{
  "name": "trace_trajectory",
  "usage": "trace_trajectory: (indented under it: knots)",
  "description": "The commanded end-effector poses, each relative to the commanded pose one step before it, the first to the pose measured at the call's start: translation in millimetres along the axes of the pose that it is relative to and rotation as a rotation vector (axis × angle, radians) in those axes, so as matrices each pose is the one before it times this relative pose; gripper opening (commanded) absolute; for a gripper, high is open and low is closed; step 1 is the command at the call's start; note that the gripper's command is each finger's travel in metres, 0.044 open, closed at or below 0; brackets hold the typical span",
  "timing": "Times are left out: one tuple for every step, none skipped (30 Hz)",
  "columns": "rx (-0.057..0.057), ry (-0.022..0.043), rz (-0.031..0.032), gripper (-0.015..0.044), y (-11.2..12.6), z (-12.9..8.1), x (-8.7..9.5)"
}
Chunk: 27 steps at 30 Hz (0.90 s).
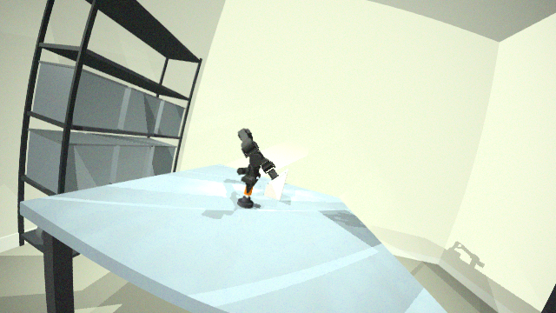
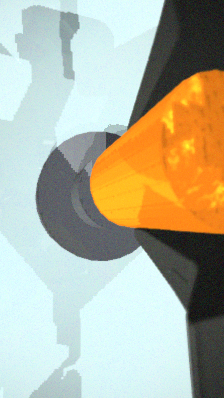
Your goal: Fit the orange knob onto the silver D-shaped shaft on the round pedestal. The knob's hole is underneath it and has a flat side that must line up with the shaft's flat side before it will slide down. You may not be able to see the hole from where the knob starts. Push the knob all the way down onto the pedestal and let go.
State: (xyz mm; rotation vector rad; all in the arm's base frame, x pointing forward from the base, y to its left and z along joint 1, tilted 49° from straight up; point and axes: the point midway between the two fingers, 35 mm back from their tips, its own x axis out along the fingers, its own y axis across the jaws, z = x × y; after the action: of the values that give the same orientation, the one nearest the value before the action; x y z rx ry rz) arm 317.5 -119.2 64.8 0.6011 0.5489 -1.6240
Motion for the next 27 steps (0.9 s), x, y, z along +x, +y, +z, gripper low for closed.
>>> trace_trajectory:
  knots:
    - [-0.0051, -0.00378, 0.00175, 0.0000, -1.20, -0.67, 1.22]
    - [0.0000, -0.00001, 0.00001, 0.0000, 0.18, 0.01, 0.15]
    - [0.0000, -0.00001, 0.00001, 0.0000, 0.13, 0.07, 0.15]
    - [0.0000, -0.00001, 0.00001, 0.0000, 0.13, 0.11, 0.15]
    - [0.0000, -0.00001, 0.00001, 0.0000, 0.17, 0.17, 0.15]
    - [0.0000, -0.00002, 0.00001, 0.0000, 0.21, 0.19, 0.25]
    - [0.0000, 0.00004, 0.00000, 0.0000, 0.00, -0.01, -0.82]
    - [0.0000, 0.00000, 0.00000, 0.0000, 0.00, 0.00, 0.00]
    - [0.0000, 0.00000, 0.00000, 0.0000, 0.00, 0.00, 0.00]
    - [0.0000, 0.00000, 0.00000, 0.0000, 0.00, 0.00, 0.00]
    - [0.0000, 0.00000, 0.00000, 0.0000, 0.00, 0.00, 0.00]
    - [0.0000, 0.00004, 0.00000, 0.0000, 0.13, 0.08, -1.09]
    - [0.0000, 0.00004, 0.00000, 0.0000, 0.24, 0.18, -1.03]
    - [0.0000, 0.00003, 0.00000, 0.0000, 0.27, 0.26, -0.96]
    - [0.0000, 0.00002, -0.00001, 0.0000, -0.30, 0.04, -0.51]
    - [0.0000, 0.00002, -0.00002, 0.0000, -0.36, 0.09, -0.49]
    - [0.0000, 0.00001, -0.00001, 0.0000, -0.09, 0.08, -0.39]
    - [-0.0087, 0.00000, 0.00000, 0.0000, -0.01, 0.01, -0.05]
    - [-0.0166, 0.00000, 0.00000, 0.0000, -0.01, 0.02, -0.08]
    - [-0.0281, 0.00000, 0.00000, 0.0000, 0.02, 0.03, -0.12]
    - [-0.0321, 0.00001, 0.00001, 0.0000, 0.07, 0.06, -0.17]
    - [-0.0385, 0.00001, 0.00001, 0.0000, 0.17, 0.10, -0.22]
    - [-0.0437, 0.00000, 0.00002, 0.0000, 0.33, 0.17, -0.25]
    - [-0.0310, 0.00000, 0.00002, 0.0000, 0.44, 0.22, -0.15]
    - [-0.0105, -0.00001, 0.00002, 0.0000, 0.47, 0.22, 0.03]
    - [0.0000, -0.00001, 0.00001, 0.0000, 0.39, 0.19, 0.13]
    - [0.0000, -0.00002, 0.00002, 0.0000, 0.50, 0.14, 0.25]
